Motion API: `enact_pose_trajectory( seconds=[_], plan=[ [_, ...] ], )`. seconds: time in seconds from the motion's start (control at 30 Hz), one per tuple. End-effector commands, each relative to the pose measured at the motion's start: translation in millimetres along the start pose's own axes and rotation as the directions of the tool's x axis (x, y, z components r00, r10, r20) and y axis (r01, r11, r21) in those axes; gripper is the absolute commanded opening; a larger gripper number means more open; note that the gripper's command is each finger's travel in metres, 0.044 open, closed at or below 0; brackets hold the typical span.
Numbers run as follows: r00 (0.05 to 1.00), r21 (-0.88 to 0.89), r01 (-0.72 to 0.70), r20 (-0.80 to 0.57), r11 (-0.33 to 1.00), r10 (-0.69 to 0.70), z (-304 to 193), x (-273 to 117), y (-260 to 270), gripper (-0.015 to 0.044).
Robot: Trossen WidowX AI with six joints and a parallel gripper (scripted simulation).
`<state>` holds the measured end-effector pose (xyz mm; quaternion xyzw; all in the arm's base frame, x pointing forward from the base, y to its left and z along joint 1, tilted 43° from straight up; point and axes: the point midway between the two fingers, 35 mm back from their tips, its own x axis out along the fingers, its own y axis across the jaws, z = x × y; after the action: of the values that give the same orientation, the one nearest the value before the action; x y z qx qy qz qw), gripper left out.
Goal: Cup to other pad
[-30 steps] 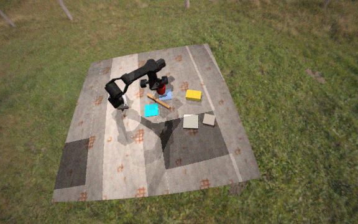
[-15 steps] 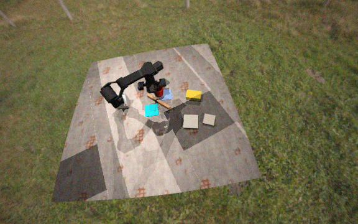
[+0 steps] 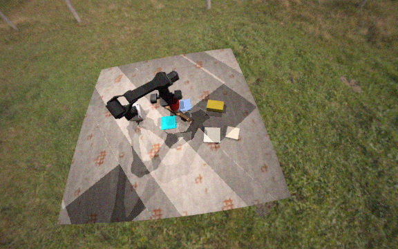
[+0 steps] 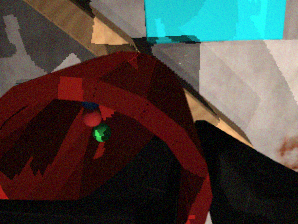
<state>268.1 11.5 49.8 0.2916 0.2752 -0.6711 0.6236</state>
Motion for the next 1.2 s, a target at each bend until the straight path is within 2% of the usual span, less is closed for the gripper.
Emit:
enact_pose_trajectory(
  seconds=[0.0,1.17],
  plan=[
    [1.000,-0.004,-0.003,0.004,1.000,0.003,8,-1,-6,0.0000],
    [1.000,-0.006,-0.001,0.006,1.000,0.001,56,-3,-45,0.0000]
  ],
)
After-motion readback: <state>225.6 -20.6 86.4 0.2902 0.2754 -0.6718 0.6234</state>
